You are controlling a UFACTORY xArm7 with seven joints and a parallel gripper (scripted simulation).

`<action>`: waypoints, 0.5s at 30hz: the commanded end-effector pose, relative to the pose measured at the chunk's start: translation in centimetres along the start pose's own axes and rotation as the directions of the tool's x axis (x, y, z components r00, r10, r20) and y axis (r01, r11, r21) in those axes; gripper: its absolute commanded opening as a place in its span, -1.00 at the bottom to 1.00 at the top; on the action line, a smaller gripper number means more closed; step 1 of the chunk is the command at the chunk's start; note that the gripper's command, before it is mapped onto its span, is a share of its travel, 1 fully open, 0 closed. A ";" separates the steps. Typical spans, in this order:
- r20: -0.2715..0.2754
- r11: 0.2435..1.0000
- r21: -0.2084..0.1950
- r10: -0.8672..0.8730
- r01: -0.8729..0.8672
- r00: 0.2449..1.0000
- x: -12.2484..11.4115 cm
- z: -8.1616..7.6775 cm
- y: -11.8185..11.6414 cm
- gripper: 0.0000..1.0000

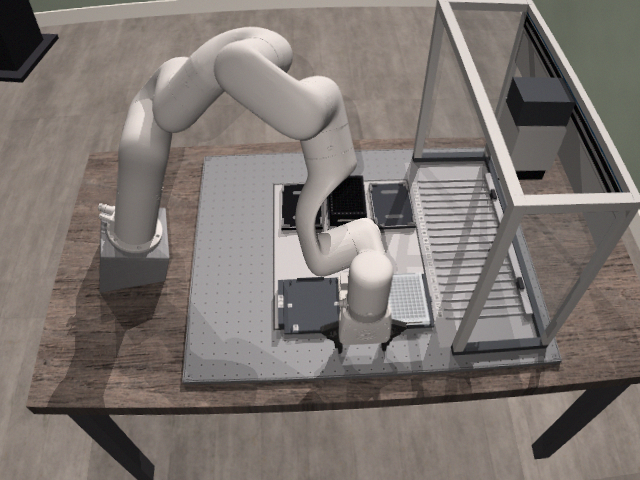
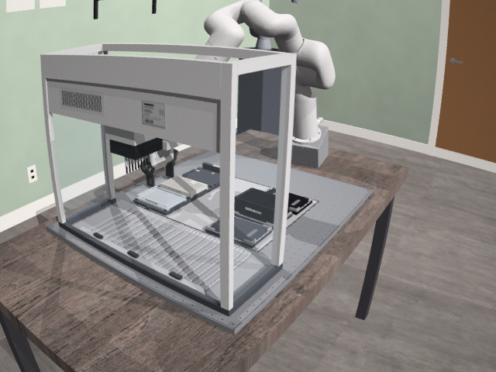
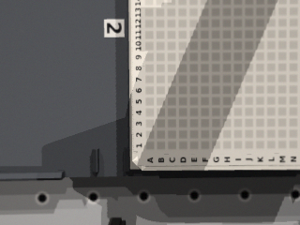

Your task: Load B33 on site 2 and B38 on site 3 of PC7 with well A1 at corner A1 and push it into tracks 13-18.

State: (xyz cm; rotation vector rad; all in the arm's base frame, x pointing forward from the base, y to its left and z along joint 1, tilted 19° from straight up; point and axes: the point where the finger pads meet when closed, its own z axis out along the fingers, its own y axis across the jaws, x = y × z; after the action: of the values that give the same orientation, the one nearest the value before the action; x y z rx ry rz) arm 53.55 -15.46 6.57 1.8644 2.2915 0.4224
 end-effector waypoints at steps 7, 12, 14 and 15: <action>0.003 1.000 -0.004 0.001 -0.001 1.000 0.1 -0.2 0.2 1.00; 0.003 1.000 -0.004 0.001 -0.001 1.000 0.3 -0.2 0.2 1.00; 0.003 1.000 -0.004 0.001 -0.001 1.000 0.4 -0.2 0.2 1.00; 0.003 1.000 -0.004 0.001 -0.001 1.000 0.5 -0.2 0.2 1.00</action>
State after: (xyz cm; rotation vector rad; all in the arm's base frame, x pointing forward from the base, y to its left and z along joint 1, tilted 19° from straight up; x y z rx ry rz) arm 53.45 -14.95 6.59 1.8644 2.2916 0.4225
